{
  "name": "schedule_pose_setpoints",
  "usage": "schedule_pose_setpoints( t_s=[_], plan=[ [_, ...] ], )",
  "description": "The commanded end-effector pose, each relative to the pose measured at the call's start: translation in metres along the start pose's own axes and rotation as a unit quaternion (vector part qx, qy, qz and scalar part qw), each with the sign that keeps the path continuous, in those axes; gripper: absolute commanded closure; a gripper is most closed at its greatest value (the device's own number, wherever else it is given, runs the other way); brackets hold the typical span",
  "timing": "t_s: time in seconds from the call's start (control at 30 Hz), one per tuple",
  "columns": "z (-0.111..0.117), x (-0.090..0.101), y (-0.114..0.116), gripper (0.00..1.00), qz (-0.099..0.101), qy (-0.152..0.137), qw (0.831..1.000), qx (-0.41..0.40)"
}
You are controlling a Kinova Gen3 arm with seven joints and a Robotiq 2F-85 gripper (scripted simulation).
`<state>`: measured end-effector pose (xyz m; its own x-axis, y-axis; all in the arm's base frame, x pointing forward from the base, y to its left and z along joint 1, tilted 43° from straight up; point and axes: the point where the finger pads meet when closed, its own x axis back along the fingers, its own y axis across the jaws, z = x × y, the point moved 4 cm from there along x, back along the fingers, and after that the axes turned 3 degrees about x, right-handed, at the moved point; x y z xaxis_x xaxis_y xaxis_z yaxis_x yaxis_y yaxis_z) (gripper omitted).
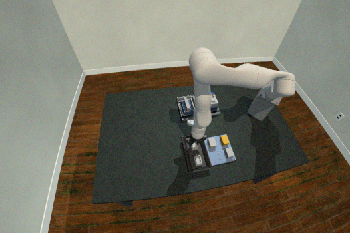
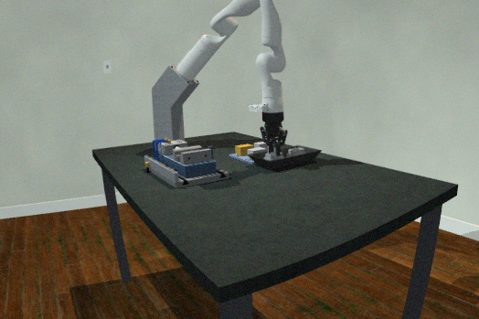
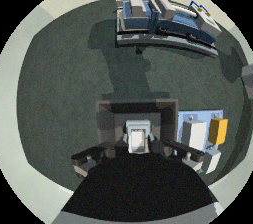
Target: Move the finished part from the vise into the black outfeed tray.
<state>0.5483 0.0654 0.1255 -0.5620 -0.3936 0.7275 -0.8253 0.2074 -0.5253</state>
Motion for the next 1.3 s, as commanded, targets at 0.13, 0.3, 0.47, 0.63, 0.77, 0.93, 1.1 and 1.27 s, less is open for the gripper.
schedule_pose_setpoints(
  t_s=[0.13,0.3,0.47,0.63,0.77,0.93,1.1,1.27],
  plan=[
    [0.0002,0.0005,-0.0005,1.0,0.001,0.0,1.0,0.0],
    [0.0002,0.0005,-0.0005,1.0,0.001,0.0,1.0,0.0],
    [0.0002,0.0005,-0.0005,1.0,0.001,0.0,1.0,0.0],
    [0.0002,0.0005,-0.0005,1.0,0.001,0.0,1.0,0.0],
    [0.0002,0.0005,-0.0005,0.33,0.001,0.0,1.0,0.0],
    [0.0002,0.0005,-0.0005,0.33,0.001,0.0,1.0,0.0],
    [0.0002,0.0005,-0.0005,0.33,0.001,0.0,1.0,0.0],
    [0.0002,0.0005,-0.0005,0.33,0.001,0.0,1.0,0.0]
  ],
)
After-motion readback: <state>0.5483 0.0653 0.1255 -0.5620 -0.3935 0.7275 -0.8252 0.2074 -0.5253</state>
